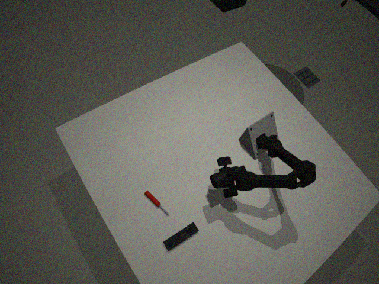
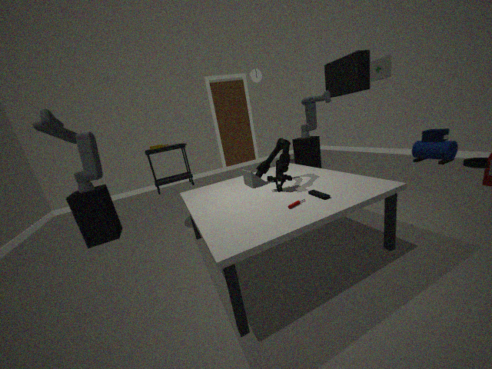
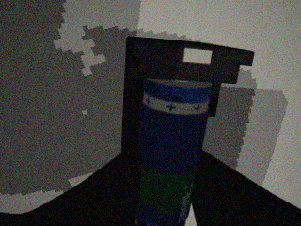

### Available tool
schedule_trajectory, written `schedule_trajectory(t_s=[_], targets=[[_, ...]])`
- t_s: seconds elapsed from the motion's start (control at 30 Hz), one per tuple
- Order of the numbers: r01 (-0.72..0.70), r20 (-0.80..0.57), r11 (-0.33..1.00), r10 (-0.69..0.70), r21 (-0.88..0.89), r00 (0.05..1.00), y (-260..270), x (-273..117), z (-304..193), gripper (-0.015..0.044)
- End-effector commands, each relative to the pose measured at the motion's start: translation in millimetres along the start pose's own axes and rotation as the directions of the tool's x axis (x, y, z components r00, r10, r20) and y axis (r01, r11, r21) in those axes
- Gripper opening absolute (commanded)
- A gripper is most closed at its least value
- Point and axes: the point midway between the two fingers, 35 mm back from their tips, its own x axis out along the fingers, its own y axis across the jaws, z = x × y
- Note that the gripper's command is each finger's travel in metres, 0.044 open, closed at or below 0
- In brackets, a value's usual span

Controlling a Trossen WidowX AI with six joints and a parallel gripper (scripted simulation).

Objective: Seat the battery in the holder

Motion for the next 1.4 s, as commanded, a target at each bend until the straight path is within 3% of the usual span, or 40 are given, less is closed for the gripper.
schedule_trajectory(t_s=[0.0,0.53,0.67,1.13,1.37], targets=[[-0.001,0.008,1.0,0.001,-0.007,1.0,0.8,-0.6,6.1,0.0076],[0.001,-0.001,1.0,-0.001,-0.007,1.0,0.8,-0.4,6.6,0.0076],[0.001,-0.001,1.0,-0.001,-0.007,1.0,0.8,-0.4,6.6,0.0178],[0.0,-0.005,1.0,0.0,-0.002,1.0,-1.7,-14.6,5.2,0.0178],[0.003,-0.005,1.0,-0.003,0.0,1.0,-9.6,-63.5,6.2,0.0362]])
